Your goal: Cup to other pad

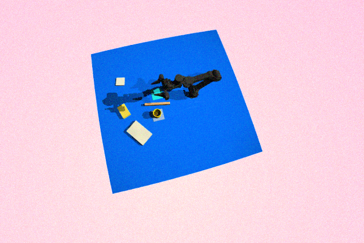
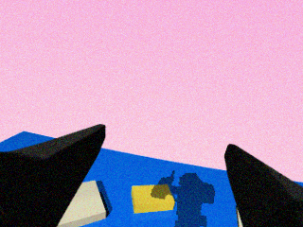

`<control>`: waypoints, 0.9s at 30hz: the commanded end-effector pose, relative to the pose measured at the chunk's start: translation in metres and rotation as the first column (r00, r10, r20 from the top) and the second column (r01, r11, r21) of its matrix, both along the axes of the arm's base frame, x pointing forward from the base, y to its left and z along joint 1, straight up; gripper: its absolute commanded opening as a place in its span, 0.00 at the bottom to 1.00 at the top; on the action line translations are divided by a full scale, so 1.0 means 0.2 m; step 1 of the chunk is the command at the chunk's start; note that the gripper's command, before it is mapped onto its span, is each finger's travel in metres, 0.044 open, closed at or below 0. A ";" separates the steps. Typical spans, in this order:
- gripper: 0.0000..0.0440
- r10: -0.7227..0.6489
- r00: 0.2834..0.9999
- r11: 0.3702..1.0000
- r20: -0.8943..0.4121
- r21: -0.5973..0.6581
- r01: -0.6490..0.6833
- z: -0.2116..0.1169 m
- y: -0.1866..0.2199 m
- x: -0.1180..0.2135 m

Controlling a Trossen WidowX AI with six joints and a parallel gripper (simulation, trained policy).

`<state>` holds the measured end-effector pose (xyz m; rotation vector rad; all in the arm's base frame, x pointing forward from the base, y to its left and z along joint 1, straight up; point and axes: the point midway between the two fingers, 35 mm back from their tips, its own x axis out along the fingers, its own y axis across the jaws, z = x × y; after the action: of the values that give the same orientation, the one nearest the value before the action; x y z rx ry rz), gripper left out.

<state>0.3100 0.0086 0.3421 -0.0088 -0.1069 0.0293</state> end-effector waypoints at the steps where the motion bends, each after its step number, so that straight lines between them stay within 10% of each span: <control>1: 0.85 0.003 1.000 1.000 -0.001 0.001 -0.003 0.00 0.00 0.00; 12: 0.22 0.015 0.998 0.999 -0.066 0.051 -0.012 0.03 0.03 0.04; 27: 0.34 0.080 0.979 0.978 -0.188 0.204 -0.041 0.07 0.11 0.13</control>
<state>0.3332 0.0289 0.3536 0.1761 0.0733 0.0780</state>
